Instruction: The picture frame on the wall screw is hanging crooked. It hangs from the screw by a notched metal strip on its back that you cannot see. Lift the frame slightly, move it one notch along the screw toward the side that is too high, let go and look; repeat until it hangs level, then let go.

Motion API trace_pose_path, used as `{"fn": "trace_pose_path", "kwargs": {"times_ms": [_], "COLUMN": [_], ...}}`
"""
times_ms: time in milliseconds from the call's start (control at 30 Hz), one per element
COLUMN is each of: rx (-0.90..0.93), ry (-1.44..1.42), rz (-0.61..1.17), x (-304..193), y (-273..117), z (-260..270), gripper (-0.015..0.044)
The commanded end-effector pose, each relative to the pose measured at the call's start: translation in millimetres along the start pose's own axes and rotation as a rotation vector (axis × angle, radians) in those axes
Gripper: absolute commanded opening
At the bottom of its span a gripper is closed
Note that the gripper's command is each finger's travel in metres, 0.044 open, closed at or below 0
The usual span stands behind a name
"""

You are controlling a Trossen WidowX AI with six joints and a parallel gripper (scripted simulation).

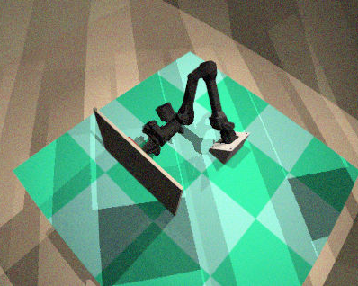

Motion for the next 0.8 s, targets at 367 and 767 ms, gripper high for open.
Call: {"fn": "trace_pose_path", "kwargs": {"times_ms": [367, 767], "rx": [0.001, 0.001], "ry": [-0.001, -0.001], "rz": [0.001, 0.001], "x": [-0.8, -1.5], "y": [-0.3, -0.3], "z": [5.1, 8.9], "gripper": [0.0000, 0.0000]}}
Point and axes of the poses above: the point midway between the two fingers, 35 mm back from their tips, its own y axis out along the fingers, its own z axis across the jaws, x = y × z, the point moved 4 cm from there along -y, back along the fingers, and after that the axes turned 11 degrees about y, right-handed, at the moved point
